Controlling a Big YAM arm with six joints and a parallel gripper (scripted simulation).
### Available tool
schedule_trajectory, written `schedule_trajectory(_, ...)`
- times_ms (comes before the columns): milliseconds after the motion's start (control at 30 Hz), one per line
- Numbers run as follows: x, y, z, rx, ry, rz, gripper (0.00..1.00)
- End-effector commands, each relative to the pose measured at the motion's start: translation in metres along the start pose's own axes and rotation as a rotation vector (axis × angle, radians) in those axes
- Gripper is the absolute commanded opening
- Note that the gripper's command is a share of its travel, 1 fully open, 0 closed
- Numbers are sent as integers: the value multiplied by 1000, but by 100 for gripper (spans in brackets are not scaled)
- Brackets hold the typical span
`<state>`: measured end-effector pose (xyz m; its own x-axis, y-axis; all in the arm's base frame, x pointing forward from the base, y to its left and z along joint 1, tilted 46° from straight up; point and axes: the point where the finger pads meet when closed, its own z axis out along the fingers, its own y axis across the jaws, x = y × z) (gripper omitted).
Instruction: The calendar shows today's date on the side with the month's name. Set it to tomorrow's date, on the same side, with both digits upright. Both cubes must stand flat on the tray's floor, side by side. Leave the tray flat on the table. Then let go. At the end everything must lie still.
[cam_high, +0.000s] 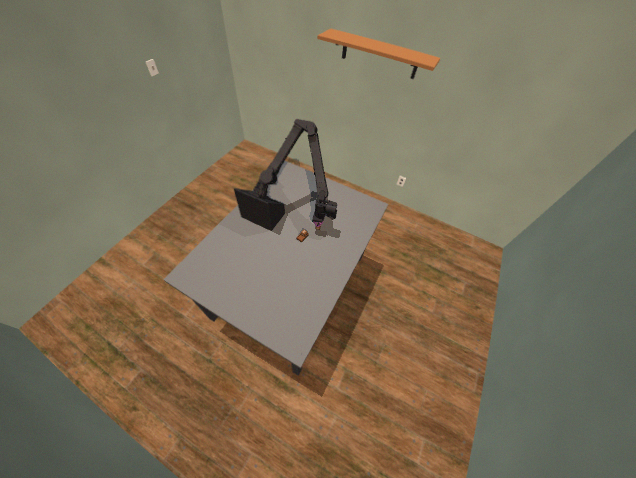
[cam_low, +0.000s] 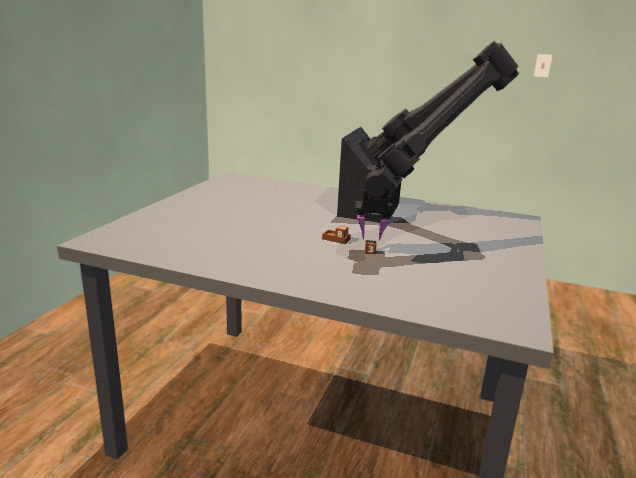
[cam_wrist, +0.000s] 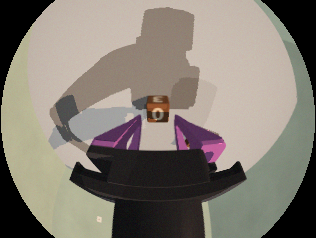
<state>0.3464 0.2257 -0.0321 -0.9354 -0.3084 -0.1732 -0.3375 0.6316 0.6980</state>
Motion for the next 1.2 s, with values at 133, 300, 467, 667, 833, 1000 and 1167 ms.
schedule_trajectory(133, -10, 6, -1, 2, -6, -12, 45)
schedule_trajectory(300, -10, 6, -1, 2, -6, -12, 45)
schedule_trajectory(467, -9, 2, 5, 2, -7, -11, 45)
schedule_trajectory(667, -6, 2, 10, 1, -3, -7, 45)
schedule_trajectory(833, -1, 1, 19, 2, 3, -1, 45)
schedule_trajectory(1000, 1, 2, 26, 2, 3, -1, 45)
schedule_trajectory(1167, 0, 3, 29, 1, 1, -3, 45)
